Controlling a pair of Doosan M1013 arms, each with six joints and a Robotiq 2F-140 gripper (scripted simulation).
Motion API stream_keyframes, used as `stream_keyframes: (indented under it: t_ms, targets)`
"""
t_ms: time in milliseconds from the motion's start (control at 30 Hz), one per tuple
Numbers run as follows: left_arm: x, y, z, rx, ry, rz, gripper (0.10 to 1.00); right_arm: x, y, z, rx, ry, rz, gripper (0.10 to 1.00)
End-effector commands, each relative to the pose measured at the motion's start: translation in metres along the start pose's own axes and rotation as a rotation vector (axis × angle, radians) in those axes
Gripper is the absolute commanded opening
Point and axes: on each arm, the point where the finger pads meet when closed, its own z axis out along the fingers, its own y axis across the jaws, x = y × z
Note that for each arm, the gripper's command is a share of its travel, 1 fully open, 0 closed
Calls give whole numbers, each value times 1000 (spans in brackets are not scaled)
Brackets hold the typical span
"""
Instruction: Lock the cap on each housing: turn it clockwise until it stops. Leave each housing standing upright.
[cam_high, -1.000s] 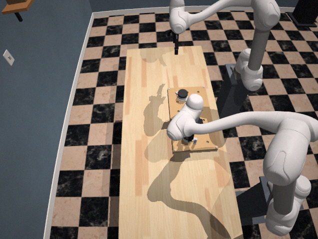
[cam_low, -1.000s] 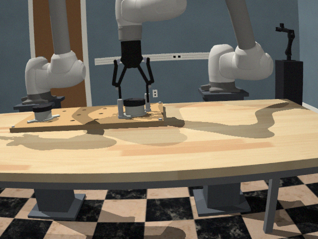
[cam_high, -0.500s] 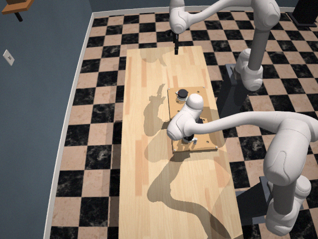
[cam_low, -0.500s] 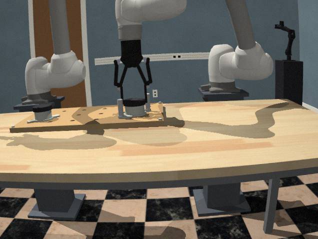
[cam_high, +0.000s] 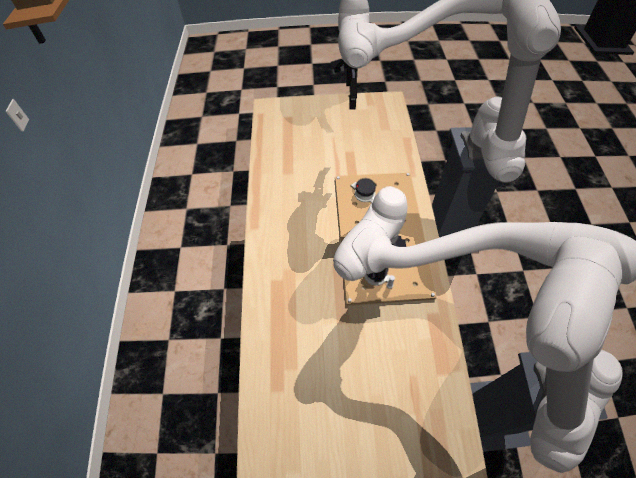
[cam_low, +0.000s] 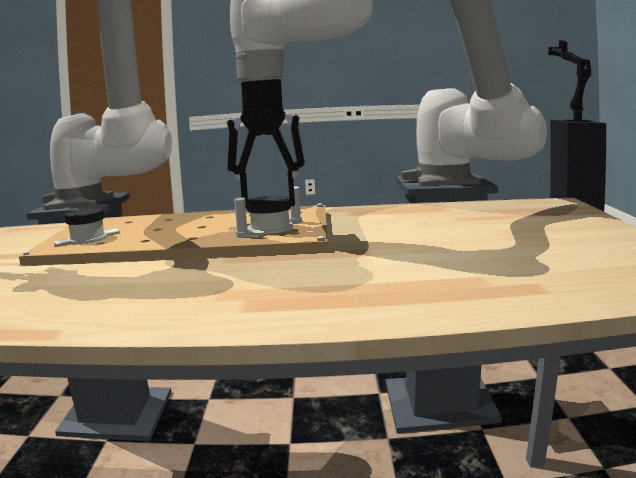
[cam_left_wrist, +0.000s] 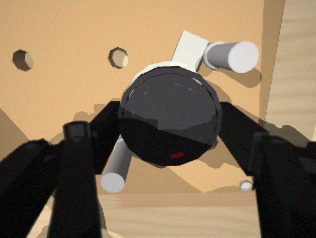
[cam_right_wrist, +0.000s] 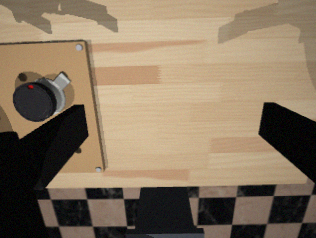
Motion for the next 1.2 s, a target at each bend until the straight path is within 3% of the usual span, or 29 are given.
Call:
stream_keyframes:
  t_ms: [0,1167]
  targets:
    - [0,0,-1,4,1,153,99,0,0,-1,0,1,0,1000]
    - [0,0,-1,7,0,1022,99,0,0,-1,0,1,0,1000]
